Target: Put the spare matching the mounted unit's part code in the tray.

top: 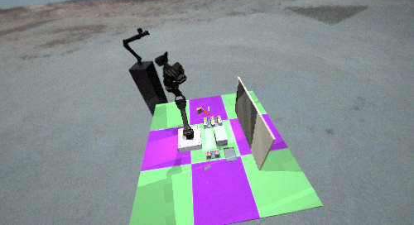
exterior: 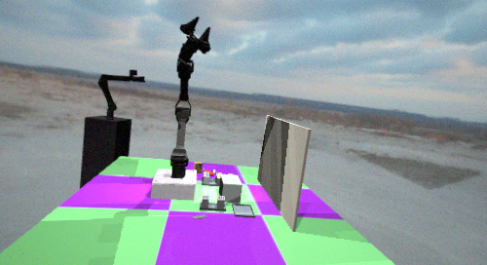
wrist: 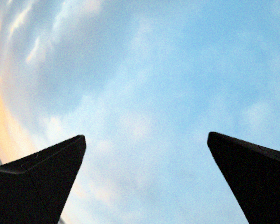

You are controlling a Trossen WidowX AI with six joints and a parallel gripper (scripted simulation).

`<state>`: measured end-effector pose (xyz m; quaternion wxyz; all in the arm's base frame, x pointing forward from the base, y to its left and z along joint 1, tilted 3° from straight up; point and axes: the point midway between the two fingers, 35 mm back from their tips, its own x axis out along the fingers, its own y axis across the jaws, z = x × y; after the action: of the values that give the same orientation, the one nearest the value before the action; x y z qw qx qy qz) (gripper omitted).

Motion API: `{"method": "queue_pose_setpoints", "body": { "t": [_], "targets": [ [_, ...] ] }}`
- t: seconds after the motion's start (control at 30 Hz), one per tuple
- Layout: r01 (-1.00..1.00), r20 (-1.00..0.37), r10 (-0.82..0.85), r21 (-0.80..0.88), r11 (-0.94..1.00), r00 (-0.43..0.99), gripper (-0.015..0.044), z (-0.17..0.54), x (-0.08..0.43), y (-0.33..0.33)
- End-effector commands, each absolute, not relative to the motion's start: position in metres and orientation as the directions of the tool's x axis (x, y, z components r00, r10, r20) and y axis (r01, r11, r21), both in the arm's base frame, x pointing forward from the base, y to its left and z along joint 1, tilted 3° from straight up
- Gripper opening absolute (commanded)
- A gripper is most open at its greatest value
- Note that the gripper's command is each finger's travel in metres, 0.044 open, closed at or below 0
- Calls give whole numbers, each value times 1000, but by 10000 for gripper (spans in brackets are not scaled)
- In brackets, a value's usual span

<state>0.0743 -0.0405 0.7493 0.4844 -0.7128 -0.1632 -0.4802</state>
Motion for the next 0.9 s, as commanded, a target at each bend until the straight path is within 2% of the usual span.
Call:
{"method": "queue_pose_setpoints", "body": {
  "t": [0.0, 0.2, 0.4, 0.63, 0.87],
  "targets": [
    [739, 786, -329, -611, -283, 523, 440, 734, 94, -94],
    [749, 680, -414, -663, 4, 605, 440, 704, 135, -150],
    [682, 516, -477, -672, 289, 711, 440, 660, 190, -192],
    [519, 256, -472, -615, 594, 843, 440, 590, 268, -212],
    [305, -76, -381, -468, 829, 921, 440, 498, 349, -201]
  ]
}}
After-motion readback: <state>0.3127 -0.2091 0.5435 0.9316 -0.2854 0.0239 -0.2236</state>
